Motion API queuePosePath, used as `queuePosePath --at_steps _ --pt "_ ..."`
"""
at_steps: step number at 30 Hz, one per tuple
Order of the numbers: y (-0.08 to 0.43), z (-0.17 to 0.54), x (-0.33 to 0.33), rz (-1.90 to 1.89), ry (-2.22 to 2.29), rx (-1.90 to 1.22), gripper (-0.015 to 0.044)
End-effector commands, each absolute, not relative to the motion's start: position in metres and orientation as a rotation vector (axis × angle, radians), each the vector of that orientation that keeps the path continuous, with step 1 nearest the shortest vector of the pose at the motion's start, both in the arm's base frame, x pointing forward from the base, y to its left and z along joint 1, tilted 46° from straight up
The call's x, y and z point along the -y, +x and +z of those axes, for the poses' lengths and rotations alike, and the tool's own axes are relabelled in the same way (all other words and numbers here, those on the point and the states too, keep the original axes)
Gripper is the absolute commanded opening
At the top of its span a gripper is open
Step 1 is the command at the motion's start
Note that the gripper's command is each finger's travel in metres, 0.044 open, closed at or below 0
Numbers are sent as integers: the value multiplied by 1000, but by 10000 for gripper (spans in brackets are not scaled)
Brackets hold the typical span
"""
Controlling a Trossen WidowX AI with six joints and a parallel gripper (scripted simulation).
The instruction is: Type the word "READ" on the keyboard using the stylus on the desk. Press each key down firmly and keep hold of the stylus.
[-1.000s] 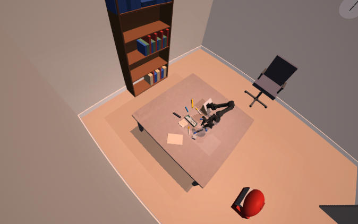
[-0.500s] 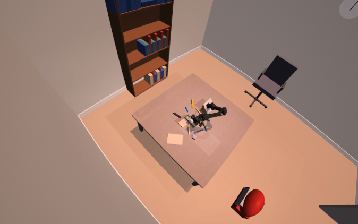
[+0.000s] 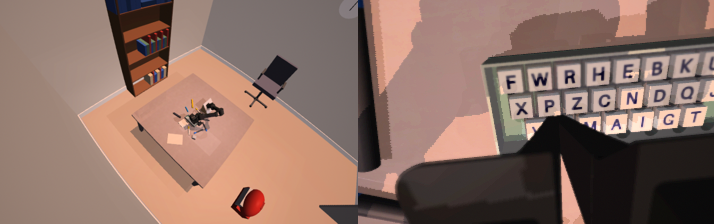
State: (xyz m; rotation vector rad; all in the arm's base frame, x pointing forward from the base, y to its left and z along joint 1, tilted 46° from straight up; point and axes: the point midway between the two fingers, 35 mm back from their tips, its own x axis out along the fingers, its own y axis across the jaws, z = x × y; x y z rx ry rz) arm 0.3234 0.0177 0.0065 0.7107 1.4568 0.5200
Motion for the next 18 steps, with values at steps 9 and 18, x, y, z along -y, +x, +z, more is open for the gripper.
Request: queuePosePath --at_steps 9,18 --pt "317 -34 22 515 720 -1459 0" --pt "313 -70 59 512 717 -1459 0"
